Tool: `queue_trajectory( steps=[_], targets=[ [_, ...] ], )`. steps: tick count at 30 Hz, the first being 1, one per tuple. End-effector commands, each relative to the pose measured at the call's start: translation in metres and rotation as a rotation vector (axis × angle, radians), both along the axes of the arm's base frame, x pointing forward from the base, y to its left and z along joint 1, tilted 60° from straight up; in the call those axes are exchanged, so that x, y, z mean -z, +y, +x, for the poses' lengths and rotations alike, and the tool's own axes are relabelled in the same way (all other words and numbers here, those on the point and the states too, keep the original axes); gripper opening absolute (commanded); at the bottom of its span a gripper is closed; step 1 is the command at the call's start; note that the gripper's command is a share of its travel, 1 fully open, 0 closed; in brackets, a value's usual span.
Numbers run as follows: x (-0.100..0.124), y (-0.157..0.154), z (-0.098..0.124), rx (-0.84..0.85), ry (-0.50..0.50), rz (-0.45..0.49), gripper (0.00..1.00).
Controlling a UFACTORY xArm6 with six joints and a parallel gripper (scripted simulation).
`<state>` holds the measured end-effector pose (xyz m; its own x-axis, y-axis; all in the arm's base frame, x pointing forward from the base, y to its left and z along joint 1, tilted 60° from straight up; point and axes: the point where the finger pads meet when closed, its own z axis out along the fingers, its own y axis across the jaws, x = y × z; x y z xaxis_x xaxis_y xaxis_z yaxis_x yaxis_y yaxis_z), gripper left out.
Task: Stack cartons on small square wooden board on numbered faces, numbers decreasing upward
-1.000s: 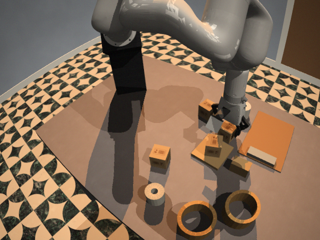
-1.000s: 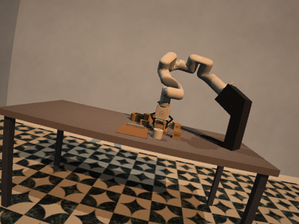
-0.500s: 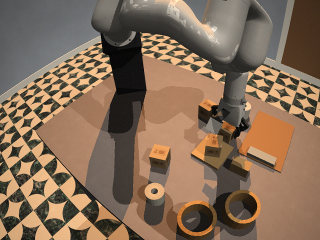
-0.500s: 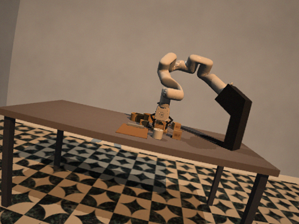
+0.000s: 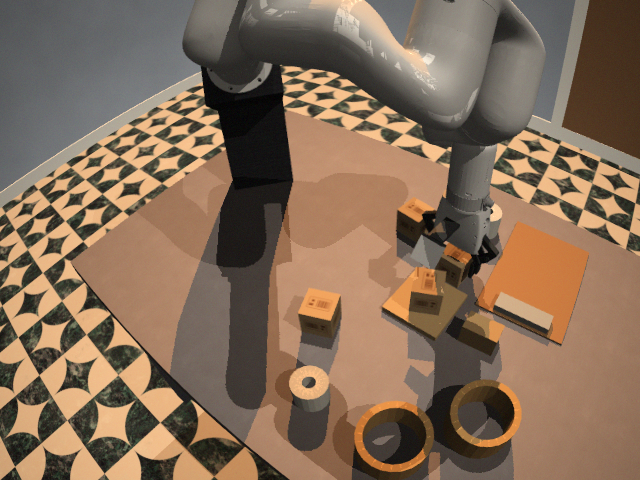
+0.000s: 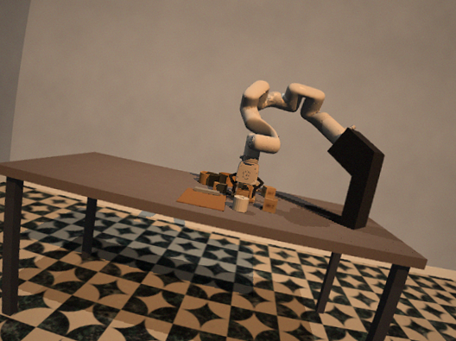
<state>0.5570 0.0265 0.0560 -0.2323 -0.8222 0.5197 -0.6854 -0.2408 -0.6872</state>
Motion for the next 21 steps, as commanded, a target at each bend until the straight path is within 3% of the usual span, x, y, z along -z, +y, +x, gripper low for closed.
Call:
queue_trajectory(
  steps=[1,6,7,21],
  targets=[
    [-0.0006,0.0009,0.0001,-0.001,-0.001,0.0,1.0],
    [-0.0006,0.0009,0.0001,-0.001,-0.001,0.0,1.0],
    [-0.0006,0.0009,0.0001,-0.001,-0.001,0.0,0.0],
    [-0.0006,0.0009,0.0001,-0.001,-0.001,0.0,0.0]
  ],
)
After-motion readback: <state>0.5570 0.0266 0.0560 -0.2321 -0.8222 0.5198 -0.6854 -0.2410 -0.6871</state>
